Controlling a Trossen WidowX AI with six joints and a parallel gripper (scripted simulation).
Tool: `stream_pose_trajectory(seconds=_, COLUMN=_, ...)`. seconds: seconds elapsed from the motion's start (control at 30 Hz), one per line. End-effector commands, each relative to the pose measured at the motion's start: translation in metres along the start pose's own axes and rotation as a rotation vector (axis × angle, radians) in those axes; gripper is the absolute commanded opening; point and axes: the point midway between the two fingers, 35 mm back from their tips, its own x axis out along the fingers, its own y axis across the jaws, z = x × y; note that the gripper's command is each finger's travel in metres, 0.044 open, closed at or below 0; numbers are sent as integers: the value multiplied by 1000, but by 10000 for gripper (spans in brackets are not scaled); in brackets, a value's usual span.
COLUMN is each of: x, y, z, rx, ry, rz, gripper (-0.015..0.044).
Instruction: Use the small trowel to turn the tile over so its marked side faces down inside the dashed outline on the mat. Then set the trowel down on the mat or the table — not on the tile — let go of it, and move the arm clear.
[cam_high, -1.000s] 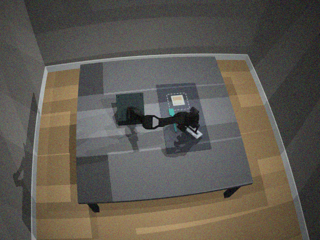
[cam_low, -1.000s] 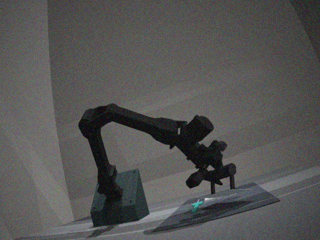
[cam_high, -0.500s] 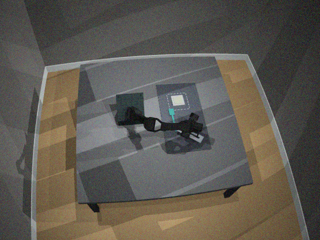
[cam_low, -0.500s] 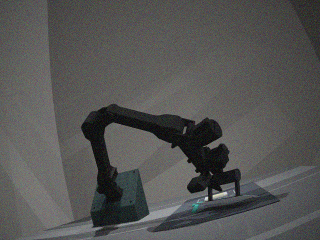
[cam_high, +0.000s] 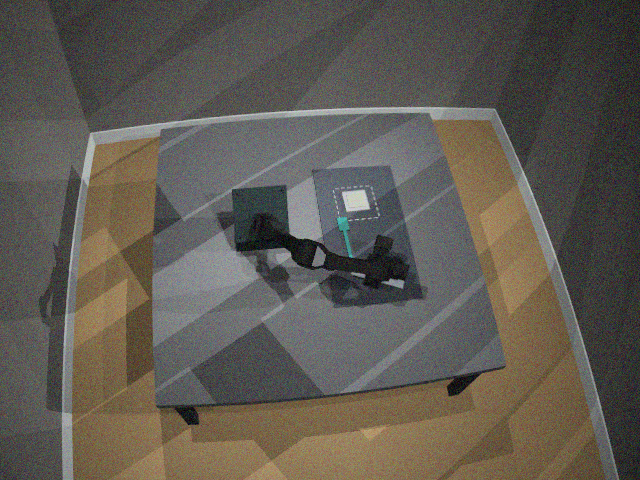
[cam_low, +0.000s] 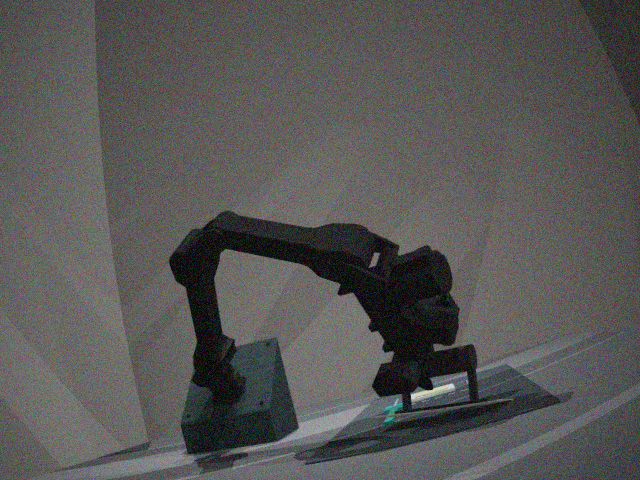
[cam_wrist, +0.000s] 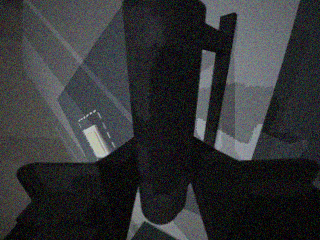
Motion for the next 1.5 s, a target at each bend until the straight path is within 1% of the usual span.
stream_pose_trajectory(seconds=0.0, x=-10, y=-4, z=0, rx=-52, ry=34, rz=38, gripper=0)
stream_pose_trajectory(seconds=0.73, x=-59, y=-42, z=-25, rx=-262, ry=228, rz=265, gripper=0)
stream_pose_trajectory(seconds=1.0, x=-58, y=-43, z=-25, rx=-266, ry=230, rz=266, gripper=0)
stream_pose_trajectory(seconds=1.47, x=-41, y=-56, z=-21, rx=-323, ry=257, rz=238, gripper=0)
